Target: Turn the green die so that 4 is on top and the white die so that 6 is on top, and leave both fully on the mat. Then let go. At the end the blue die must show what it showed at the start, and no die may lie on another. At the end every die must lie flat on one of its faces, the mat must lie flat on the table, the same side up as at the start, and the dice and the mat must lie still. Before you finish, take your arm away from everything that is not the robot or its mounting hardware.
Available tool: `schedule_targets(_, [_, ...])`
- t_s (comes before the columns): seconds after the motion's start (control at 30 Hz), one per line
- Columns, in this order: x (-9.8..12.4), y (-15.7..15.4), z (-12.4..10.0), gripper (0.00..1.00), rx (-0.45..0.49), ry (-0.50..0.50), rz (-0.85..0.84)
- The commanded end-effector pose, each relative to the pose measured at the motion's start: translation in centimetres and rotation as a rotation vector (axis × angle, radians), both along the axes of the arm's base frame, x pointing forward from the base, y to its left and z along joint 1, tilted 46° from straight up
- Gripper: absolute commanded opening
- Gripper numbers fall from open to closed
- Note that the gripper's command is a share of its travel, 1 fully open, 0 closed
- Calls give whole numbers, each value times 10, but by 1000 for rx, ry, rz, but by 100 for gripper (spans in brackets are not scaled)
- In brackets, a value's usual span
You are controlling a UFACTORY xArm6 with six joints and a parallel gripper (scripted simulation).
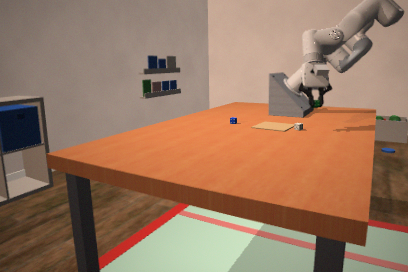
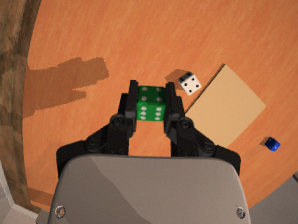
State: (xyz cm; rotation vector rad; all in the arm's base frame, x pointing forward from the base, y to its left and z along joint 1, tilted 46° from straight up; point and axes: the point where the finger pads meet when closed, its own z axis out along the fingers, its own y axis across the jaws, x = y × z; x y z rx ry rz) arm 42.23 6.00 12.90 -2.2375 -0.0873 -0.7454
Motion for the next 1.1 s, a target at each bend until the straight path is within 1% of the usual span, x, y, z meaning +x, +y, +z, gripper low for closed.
schedule_targets(0.0, [0, 1, 0, 21, 54, -133, -103])
schedule_targets(0.07, [-1, 1, 0, 21, 61, -152, -120])
schedule_targets(0.1, [-1, 2, 0, 21, 74, -181, -147])
schedule_targets(0.2, [-2, 1, 0, 21, 91, -230, -193])
schedule_targets(0.23, [-2, 1, 0, 21, 91, -230, -193])
schedule_targets(0.27, [-2, 2, -1, 21, 107, -262, -221])
schedule_targets(0.37, [-2, 2, -1, 21, 111, -270, -228])
schedule_targets(0.43, [-3, 2, -1, 21, 139, -339, -292])
schedule_targets(0.77, [-5, 1, -2, 21, 198, -489, -430])
schedule_targets(0.87, [-5, 0, -2, 21, 202, -507, -448])
schedule_targets(1.07, [-5, 0, -2, 21, 202, -509, -450])
